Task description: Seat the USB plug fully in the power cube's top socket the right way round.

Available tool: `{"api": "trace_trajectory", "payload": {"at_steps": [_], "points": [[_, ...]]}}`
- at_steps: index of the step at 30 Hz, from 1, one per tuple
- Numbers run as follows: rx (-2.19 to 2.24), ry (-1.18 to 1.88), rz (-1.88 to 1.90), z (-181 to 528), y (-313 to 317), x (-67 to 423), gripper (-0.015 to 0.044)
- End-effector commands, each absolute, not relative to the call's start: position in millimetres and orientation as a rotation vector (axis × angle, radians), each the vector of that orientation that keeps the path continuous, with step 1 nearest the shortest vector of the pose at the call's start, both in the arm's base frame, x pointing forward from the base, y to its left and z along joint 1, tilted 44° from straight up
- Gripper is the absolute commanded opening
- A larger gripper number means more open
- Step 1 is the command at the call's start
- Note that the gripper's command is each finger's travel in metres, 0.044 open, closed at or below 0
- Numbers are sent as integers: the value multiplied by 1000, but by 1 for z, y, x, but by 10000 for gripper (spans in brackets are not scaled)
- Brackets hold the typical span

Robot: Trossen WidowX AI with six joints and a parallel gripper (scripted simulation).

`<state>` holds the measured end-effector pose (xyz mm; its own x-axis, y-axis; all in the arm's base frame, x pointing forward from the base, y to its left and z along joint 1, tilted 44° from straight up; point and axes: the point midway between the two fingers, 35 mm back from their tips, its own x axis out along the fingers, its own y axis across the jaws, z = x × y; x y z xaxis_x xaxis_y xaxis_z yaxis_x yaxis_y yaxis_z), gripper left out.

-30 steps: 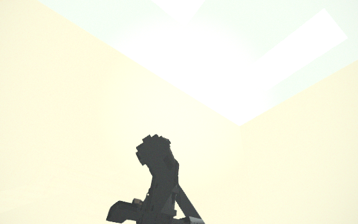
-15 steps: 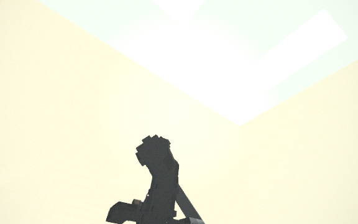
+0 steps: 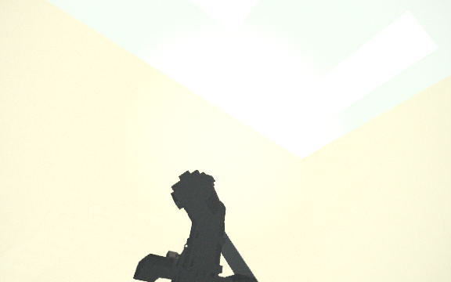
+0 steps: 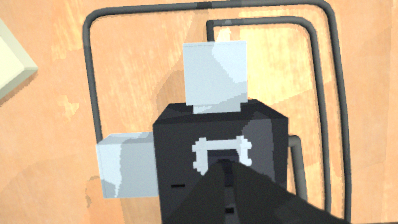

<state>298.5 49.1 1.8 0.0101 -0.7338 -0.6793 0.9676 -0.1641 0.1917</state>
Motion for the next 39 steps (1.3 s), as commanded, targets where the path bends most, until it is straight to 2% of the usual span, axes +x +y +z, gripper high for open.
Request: {"api": "trace_trajectory", "payload": {"at_steps": [1, 34, 37, 39], "points": [[776, 393, -1567, 0, 47, 298, 0], [776, 393, -1567, 0, 47, 298, 0], [784, 394, -1565, 1, 49, 298, 79], [784, 394, -1565, 1, 49, 298, 95]]}}
